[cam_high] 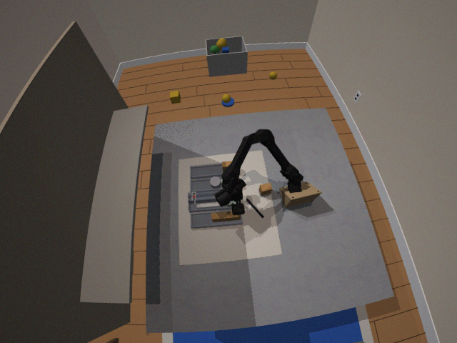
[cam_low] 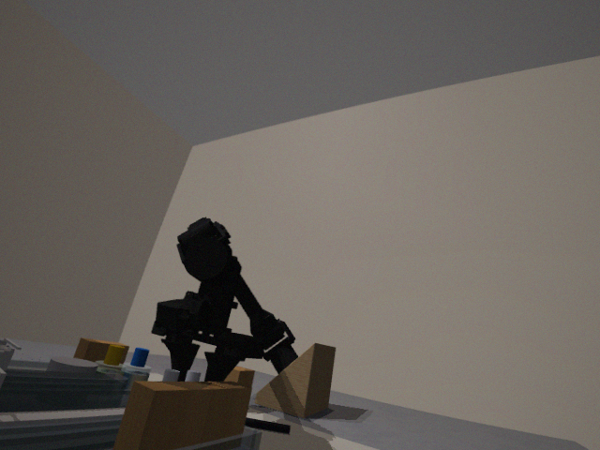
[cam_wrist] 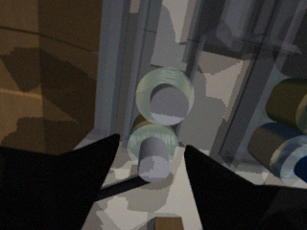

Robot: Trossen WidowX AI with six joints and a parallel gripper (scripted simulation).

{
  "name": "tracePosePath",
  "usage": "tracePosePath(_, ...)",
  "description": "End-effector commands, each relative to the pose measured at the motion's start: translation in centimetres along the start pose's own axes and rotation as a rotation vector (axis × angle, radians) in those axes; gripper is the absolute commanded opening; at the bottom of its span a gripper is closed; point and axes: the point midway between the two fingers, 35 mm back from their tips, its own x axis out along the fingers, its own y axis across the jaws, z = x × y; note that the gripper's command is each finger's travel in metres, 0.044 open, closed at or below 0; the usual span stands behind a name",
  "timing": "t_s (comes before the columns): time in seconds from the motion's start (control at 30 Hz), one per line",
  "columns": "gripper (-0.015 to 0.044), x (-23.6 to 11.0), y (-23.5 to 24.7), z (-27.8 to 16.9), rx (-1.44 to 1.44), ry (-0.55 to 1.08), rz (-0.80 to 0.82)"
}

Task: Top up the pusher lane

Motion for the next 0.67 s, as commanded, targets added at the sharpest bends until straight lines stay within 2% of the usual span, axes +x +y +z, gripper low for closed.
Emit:
tracePosePath(0.0, 0.0285, -1.4, 0.1, 0.3, 0.010, -0.011, 0.008)
tracePosePath(0.27, 0.0285, -1.5, 0.2, -0.2, 0.009, -0.011, 0.009)
tracePosePath(0.63, 0.0285, -1.6, 0.4, -4.0, 0.008, -0.010, 0.011)
